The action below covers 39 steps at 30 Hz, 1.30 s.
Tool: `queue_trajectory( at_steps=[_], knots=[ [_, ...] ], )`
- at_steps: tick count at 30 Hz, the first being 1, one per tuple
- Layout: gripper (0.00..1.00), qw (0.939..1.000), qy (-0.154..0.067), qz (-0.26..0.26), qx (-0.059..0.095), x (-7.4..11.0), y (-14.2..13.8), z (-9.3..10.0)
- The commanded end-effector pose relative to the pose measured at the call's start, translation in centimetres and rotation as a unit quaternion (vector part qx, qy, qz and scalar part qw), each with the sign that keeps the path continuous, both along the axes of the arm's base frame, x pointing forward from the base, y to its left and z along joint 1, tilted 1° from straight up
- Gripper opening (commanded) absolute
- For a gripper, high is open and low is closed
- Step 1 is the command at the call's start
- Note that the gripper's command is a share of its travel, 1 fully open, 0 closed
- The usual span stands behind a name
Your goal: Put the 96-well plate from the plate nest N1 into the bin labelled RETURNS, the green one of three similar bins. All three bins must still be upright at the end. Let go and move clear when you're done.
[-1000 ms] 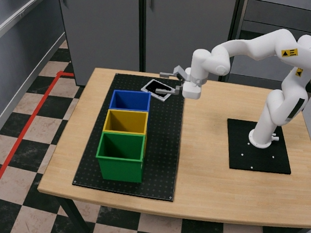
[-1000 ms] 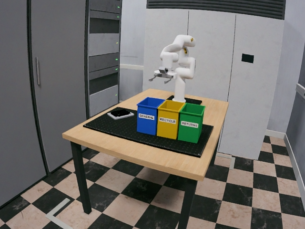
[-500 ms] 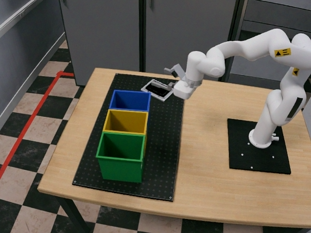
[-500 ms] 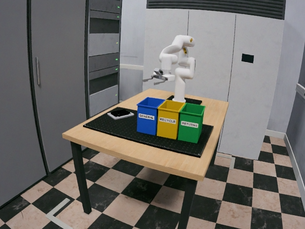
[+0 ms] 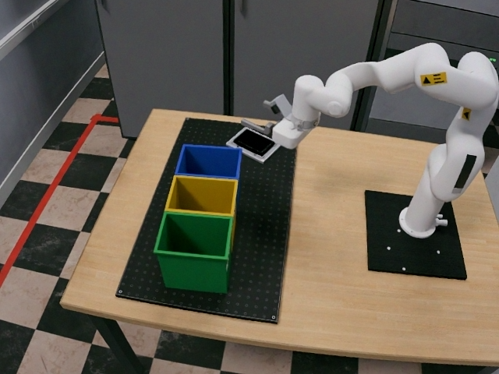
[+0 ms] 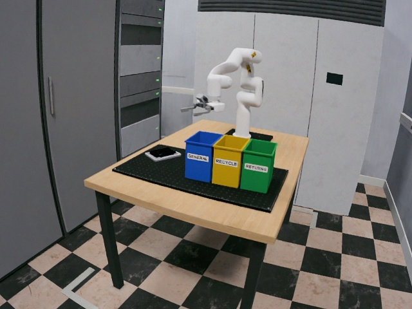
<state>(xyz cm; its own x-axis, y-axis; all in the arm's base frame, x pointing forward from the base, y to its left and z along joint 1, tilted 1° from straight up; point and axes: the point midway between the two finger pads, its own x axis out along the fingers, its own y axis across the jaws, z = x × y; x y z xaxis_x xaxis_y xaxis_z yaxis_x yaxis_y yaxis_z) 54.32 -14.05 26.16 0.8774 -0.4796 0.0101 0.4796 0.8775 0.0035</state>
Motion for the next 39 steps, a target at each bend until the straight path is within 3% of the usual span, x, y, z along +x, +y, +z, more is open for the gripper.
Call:
queue_trajectory(
  at_steps=[1, 32, 39],
  knots=[
    [0.37, 1.0000, -0.003, 0.001, 0.001, 0.5, -2.2, -0.3],
    [0.37, 1.0000, -0.003, 0.001, 0.001, 2.4, -15.1, -3.2],
    [0.37, 1.0000, -0.003, 0.001, 0.001, 2.4, -15.1, -3.2]
  ],
)
